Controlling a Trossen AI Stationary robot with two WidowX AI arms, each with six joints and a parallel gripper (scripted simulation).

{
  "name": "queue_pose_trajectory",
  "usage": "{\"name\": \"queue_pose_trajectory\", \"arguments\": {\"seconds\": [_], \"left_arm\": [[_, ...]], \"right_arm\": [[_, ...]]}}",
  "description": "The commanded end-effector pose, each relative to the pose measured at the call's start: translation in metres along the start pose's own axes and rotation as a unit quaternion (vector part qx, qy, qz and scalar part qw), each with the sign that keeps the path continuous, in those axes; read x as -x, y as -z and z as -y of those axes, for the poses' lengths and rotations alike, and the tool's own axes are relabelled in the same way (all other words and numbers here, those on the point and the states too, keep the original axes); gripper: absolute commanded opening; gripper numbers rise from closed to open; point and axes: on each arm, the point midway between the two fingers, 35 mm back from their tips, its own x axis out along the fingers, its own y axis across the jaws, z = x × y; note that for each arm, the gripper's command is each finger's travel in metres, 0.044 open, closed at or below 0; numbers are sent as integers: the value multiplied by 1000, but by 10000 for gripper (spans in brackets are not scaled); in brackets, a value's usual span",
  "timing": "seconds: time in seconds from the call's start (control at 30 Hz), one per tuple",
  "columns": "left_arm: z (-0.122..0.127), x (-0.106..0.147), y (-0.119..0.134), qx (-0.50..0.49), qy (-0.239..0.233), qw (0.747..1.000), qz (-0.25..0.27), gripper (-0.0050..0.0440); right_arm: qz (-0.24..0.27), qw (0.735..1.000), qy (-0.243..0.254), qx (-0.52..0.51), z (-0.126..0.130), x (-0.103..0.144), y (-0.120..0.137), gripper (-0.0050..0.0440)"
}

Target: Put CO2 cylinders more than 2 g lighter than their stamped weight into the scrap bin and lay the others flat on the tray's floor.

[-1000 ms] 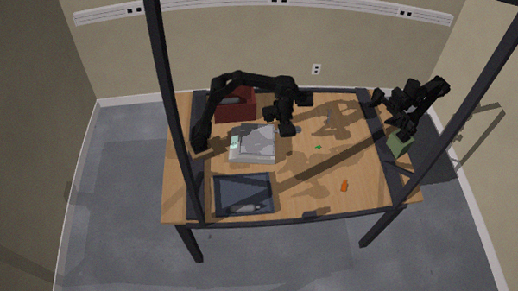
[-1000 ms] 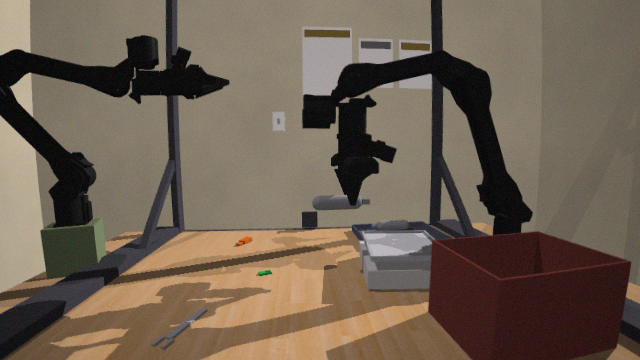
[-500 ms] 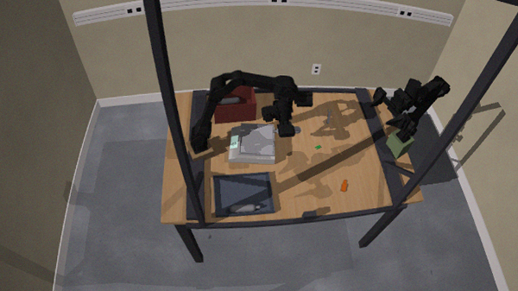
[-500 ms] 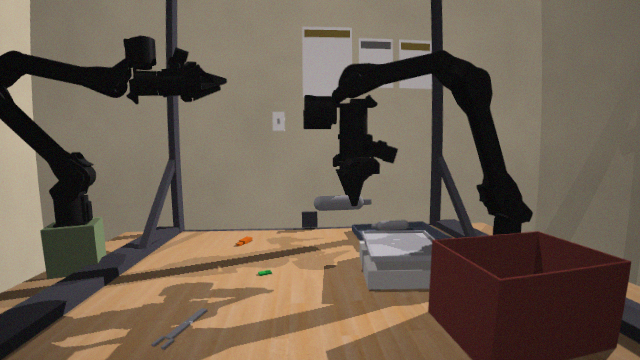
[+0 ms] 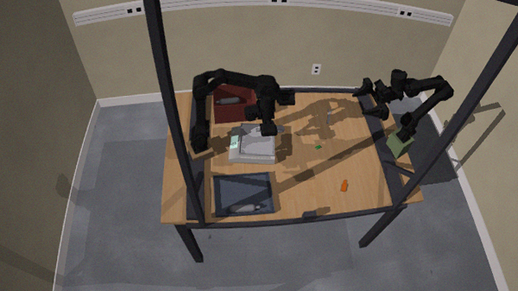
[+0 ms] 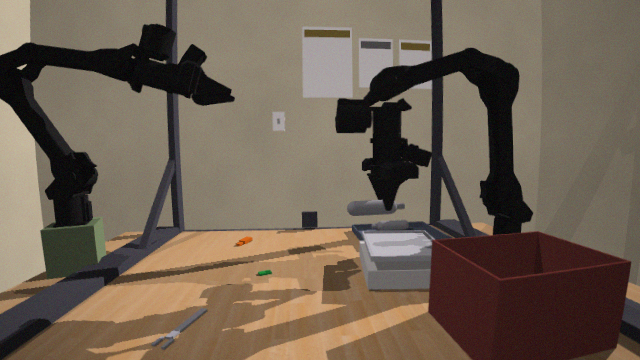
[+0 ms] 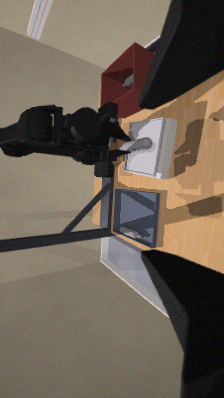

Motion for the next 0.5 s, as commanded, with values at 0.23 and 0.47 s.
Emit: {"name": "queue_pose_trajectory", "arguments": {"seconds": [0.23, 0.47], "left_arm": [[13, 0, -50, 11, 12, 1000, -20, -50], [13, -3, -54, 11, 13, 1000, -17, -50]], "right_arm": [[-123, 989, 79, -30, 65, -6, 20, 440], [-129, 988, 84, -33, 70, -9, 21, 440]]}}
